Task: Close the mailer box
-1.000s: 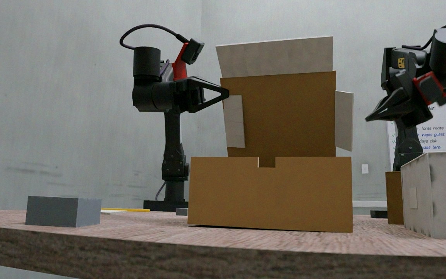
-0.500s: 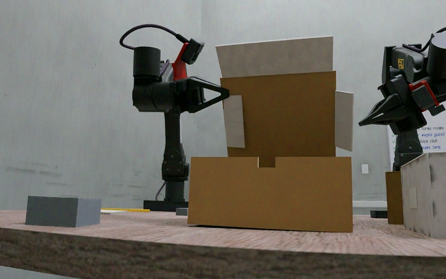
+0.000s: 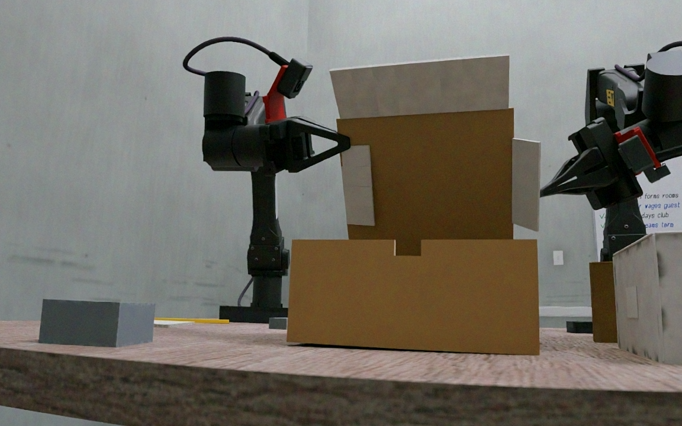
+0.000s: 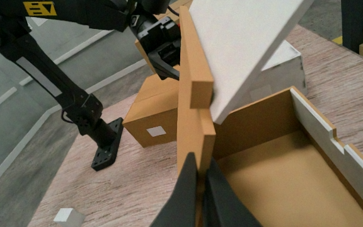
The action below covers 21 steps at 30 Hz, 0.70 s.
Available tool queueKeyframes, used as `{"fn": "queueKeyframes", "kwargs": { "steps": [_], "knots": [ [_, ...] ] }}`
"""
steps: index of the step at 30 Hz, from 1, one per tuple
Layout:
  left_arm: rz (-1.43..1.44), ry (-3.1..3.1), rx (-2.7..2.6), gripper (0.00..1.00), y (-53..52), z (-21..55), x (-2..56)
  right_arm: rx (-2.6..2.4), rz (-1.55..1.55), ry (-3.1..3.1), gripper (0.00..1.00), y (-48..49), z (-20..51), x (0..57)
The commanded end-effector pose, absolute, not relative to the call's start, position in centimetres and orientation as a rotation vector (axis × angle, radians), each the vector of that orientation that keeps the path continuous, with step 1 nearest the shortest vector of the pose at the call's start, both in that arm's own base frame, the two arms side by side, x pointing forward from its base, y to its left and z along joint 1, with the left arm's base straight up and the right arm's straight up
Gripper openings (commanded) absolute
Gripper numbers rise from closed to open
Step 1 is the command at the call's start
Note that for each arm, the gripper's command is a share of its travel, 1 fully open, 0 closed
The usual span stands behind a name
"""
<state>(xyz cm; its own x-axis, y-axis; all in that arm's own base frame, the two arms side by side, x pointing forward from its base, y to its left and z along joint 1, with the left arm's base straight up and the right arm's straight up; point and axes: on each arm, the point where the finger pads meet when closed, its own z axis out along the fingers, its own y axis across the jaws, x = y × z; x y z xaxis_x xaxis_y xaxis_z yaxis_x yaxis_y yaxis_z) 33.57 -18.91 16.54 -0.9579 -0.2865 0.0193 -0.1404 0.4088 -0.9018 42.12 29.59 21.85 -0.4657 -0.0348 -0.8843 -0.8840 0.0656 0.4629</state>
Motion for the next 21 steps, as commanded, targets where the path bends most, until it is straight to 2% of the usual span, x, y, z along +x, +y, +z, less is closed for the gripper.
{"fn": "queueKeyframes", "kwargs": {
  "steps": [1, 21],
  "knots": [
    [-1.590, 2.455, -0.320, 0.01, -19.5, 18.6, 35.1, -0.944, 1.438, 1.587, 0.01, 29.9, 22.7, 43.0],
    [-1.594, 2.450, -0.315, 0.01, -20.0, 18.6, 35.5, -0.944, 1.438, 1.587, 0.01, 29.9, 22.7, 43.0]
  ]
}}
